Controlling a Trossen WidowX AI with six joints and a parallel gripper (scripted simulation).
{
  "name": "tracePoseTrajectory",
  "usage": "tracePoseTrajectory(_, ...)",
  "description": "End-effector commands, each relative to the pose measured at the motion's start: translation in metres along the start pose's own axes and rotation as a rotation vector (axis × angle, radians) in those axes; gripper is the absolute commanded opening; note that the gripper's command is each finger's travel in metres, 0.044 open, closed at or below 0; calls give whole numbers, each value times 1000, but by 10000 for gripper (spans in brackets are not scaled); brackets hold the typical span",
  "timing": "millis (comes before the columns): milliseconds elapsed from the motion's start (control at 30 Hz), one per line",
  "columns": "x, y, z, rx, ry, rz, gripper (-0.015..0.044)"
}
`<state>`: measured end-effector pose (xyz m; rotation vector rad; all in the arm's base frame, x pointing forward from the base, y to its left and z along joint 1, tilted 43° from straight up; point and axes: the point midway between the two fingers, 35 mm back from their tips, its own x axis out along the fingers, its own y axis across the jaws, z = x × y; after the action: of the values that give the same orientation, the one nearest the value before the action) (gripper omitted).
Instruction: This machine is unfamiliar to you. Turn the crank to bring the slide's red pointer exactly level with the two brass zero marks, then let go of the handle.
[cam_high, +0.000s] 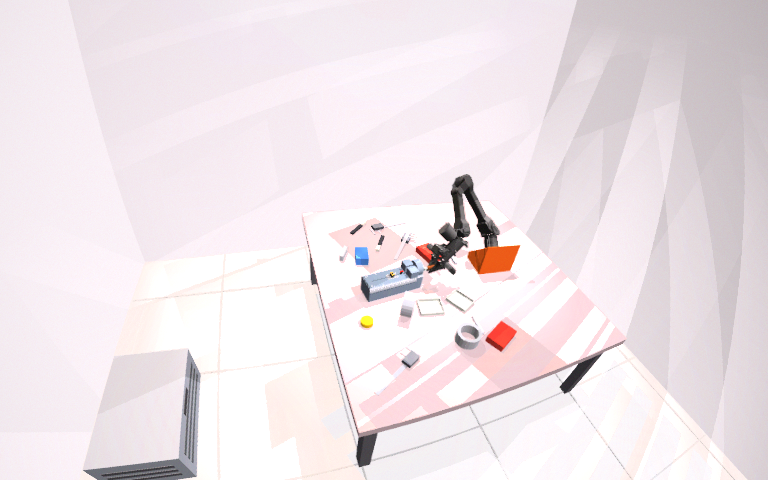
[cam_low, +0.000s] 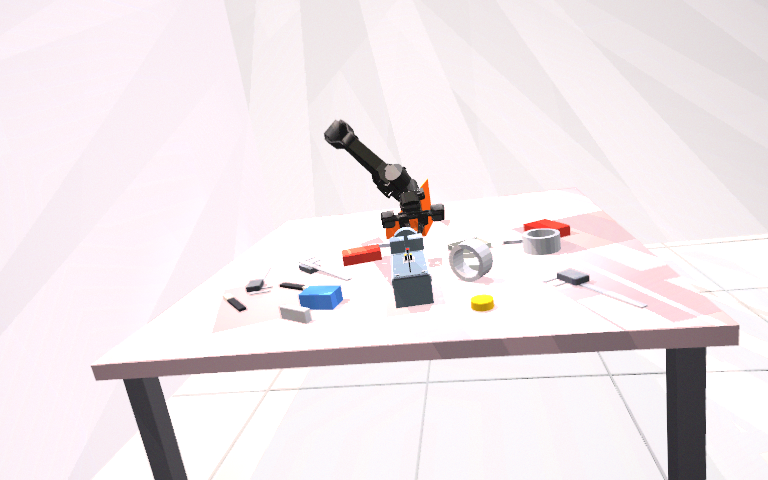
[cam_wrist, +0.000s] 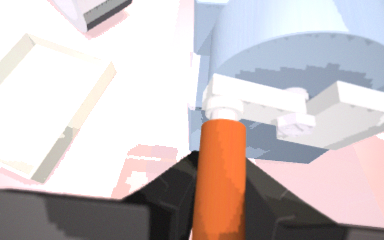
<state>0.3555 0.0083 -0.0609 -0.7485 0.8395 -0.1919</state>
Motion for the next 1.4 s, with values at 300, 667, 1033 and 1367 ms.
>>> tracePoseTrajectory(300,13,0,-13,-3,9,3,0)
tracePoseTrajectory(667,21,-6,-21,-4,10,3,0)
tracePoseTrajectory(1033,26,-16,-26,-4,10,2,0)
tracePoseTrajectory(1367,28,-24,-28,-5,10,2,0)
